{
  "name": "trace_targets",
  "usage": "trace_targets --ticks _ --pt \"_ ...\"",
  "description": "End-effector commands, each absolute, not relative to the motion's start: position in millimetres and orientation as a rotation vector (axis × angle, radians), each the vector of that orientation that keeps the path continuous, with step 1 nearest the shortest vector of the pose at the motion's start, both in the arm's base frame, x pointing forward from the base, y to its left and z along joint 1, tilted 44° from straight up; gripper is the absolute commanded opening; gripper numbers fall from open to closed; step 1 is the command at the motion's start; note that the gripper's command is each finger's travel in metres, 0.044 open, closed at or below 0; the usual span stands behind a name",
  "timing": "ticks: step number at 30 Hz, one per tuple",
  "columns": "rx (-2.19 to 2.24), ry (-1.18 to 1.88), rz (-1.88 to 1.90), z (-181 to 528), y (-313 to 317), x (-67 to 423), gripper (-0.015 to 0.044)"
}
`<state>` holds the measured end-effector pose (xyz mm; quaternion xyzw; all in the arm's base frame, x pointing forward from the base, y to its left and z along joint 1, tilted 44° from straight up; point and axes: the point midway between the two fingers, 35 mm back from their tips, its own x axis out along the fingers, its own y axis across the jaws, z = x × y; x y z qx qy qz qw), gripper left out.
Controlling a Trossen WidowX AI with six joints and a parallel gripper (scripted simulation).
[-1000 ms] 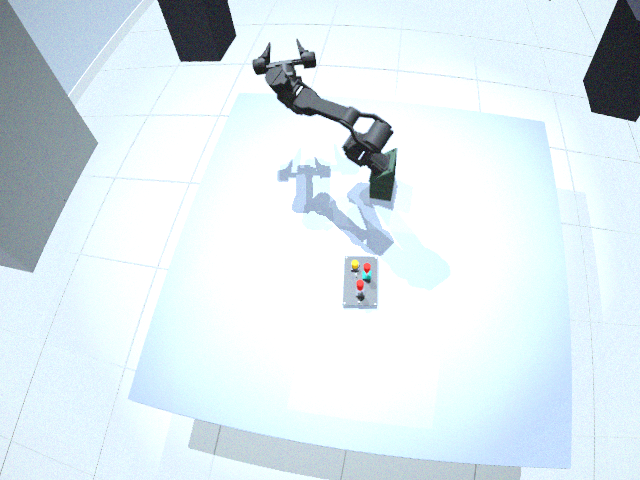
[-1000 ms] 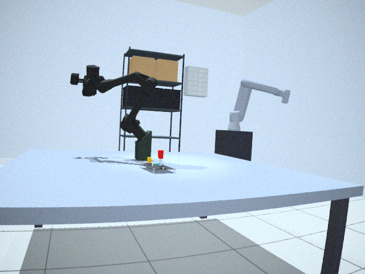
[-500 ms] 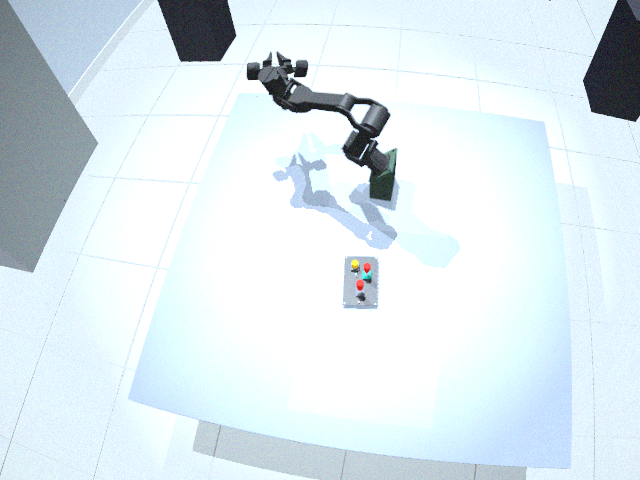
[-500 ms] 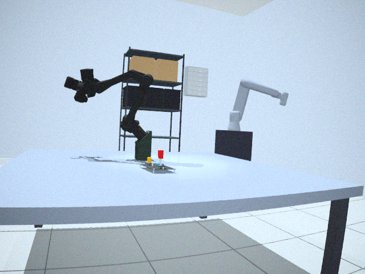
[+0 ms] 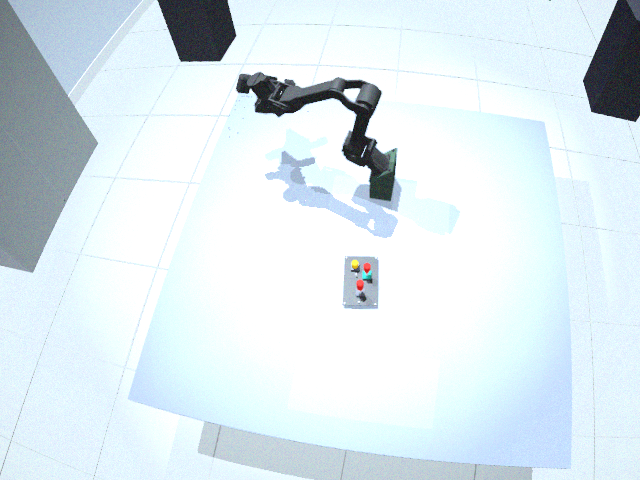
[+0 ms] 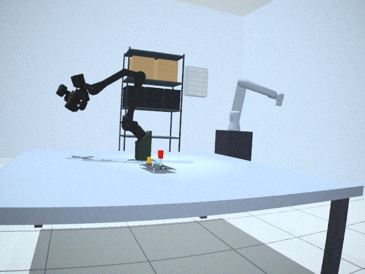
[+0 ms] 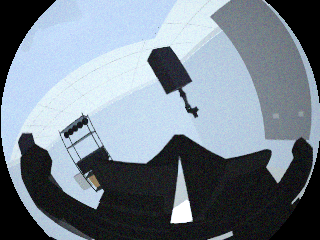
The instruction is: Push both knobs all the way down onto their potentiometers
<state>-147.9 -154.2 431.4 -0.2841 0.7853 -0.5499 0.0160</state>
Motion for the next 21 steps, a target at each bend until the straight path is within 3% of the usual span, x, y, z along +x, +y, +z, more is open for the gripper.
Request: trace_targets --ticks 1,21 --pt "-0.934 2.355 -1.675 426 -174 -141 0.0" --pt "-0.99 1.722 -1.569 379 -275 -61 0.0"
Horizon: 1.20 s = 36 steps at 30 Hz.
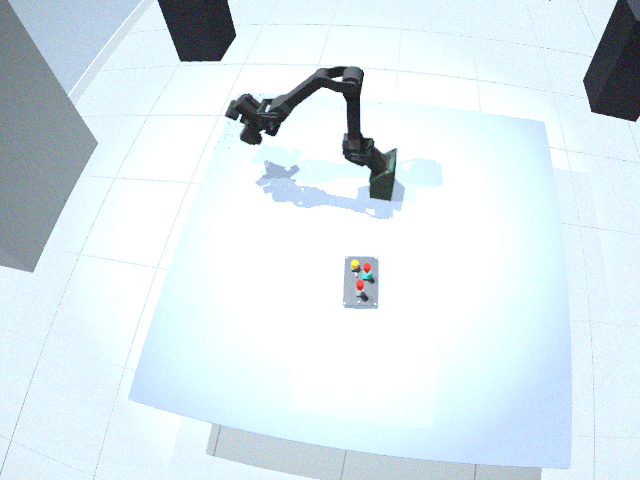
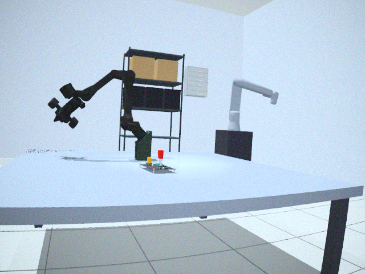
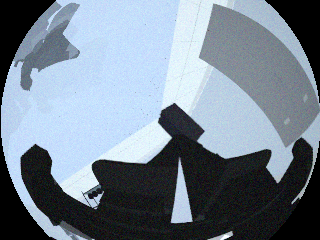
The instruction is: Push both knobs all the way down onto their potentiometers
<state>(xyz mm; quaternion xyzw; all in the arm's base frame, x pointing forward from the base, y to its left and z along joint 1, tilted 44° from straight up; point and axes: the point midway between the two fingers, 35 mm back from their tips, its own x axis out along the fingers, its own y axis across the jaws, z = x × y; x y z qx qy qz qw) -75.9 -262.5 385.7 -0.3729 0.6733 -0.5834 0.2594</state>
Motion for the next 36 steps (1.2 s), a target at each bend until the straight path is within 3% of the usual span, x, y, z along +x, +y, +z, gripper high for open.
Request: trace_targets --ticks 1,21,36 --pt "-0.977 1.688 -1.568 376 -279 -56 0.0" --pt "-0.833 1.227 -1.334 329 -314 67 0.0" --pt "-0.408 0.944 -1.229 269 -308 166 0.0"
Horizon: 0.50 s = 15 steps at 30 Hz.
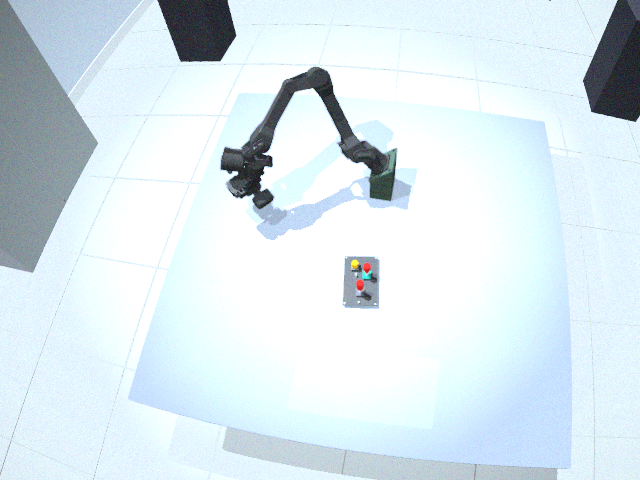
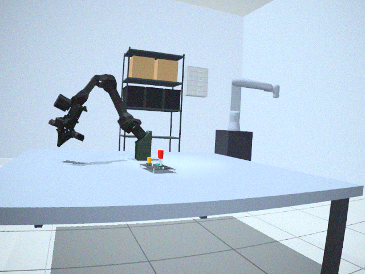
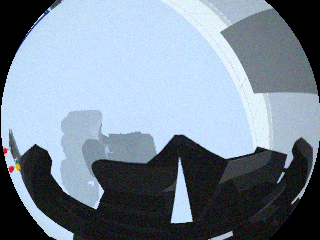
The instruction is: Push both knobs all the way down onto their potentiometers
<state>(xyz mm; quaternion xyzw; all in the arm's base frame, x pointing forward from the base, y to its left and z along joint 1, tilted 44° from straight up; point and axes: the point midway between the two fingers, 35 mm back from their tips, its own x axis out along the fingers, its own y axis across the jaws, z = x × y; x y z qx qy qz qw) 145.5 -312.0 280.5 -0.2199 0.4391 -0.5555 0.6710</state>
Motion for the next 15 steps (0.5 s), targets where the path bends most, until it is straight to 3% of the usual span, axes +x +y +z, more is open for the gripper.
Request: trace_targets --ticks 1,15 --pt "-0.377 0.931 -1.223 265 -306 173 0.0" --pt "0.066 0.789 -1.114 195 -246 276 0.0"
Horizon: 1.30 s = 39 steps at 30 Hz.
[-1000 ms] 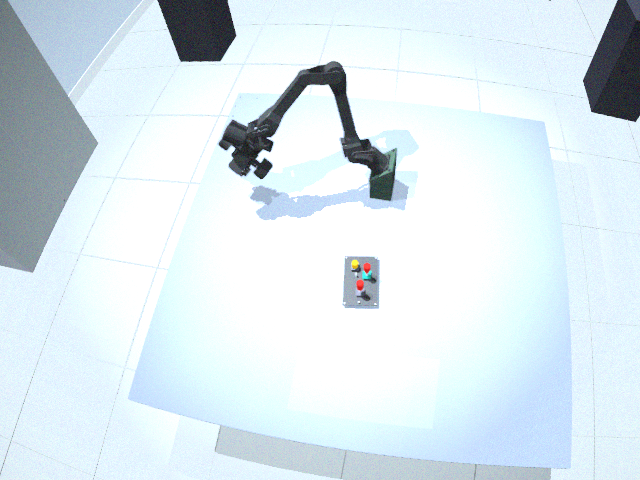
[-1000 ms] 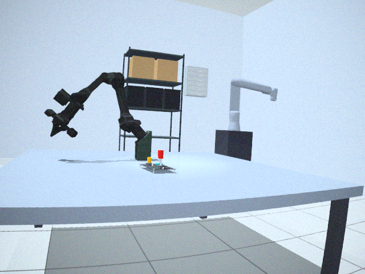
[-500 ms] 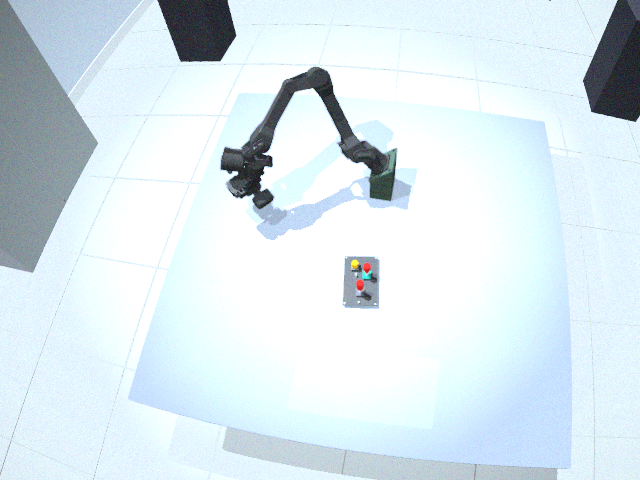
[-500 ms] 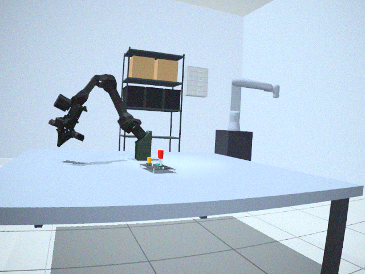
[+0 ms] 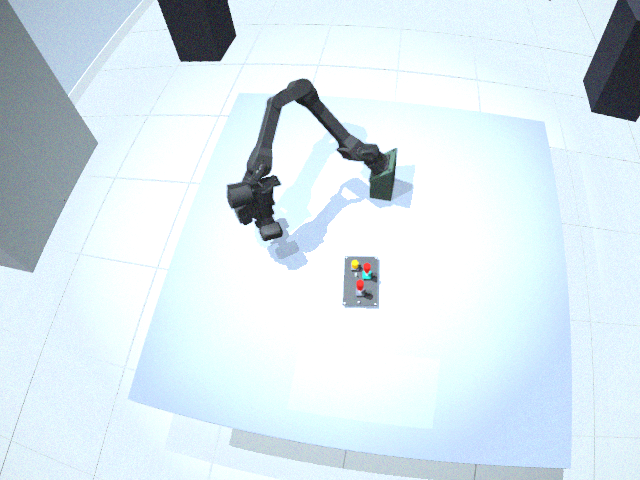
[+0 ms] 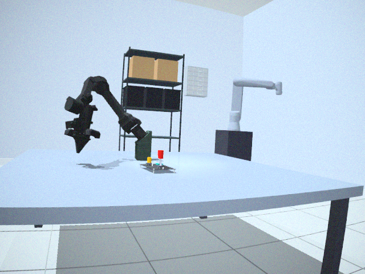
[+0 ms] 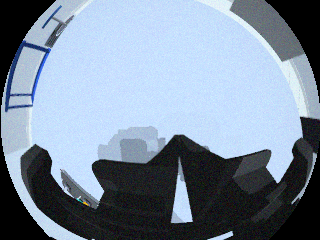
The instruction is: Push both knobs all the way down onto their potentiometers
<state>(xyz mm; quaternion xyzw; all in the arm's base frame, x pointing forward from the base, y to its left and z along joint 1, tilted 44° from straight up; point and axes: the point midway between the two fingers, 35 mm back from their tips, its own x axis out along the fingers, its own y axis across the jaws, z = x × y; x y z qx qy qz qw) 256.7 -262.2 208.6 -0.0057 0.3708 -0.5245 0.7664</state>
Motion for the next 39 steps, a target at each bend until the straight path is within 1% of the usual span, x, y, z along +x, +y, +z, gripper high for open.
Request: trace_targets --ticks 1,10,20,29,39 --pt "0.084 0.786 -1.113 192 -242 280 0.0" --pt "0.382 0.745 -1.171 150 -191 321 0.0" --pt "0.664 0.692 -1.312 94 -108 348 0.0" --pt "0.849 0.551 -1.481 58 -43 354 0.0" --pt "1.007 0.267 -1.647 24 25 343 0.0"
